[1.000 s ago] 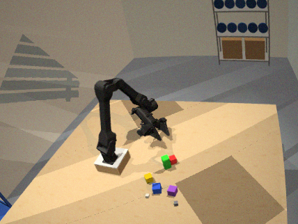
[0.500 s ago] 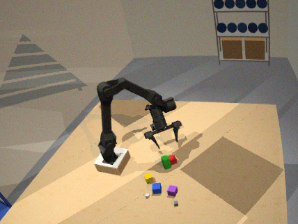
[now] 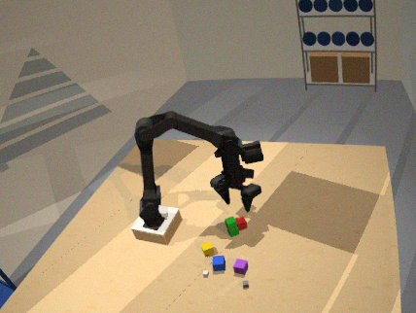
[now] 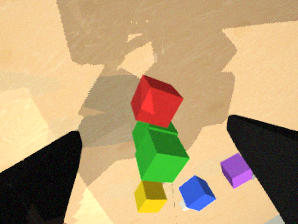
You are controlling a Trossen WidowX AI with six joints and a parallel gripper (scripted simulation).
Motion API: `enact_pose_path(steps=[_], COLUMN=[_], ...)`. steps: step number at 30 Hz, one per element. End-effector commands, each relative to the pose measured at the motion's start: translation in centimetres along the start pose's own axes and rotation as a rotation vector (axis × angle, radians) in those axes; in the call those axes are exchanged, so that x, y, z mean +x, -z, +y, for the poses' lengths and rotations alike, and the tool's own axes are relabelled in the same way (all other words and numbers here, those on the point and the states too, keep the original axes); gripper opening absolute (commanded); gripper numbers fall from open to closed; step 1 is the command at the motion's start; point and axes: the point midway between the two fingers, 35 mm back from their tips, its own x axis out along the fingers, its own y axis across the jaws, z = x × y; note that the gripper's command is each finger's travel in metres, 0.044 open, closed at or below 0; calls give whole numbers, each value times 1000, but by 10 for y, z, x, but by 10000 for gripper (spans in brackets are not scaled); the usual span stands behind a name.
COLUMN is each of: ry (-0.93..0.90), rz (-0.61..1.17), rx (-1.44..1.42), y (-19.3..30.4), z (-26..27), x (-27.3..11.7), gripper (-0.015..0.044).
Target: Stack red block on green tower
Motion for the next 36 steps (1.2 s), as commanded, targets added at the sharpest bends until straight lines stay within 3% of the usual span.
enact_pose_path(steps=[1,4,16,24,36], ry=[-89,-140,-144,-144,-144], rz=[-69,-97,-99,-99,-99], rx=[297,451,462,462,462], y=[8,14,15,7,6], z=[-16,-25,-23,-19,-18], x=[-11,-15,-14,27,37], gripper=[440,440,440,440,440])
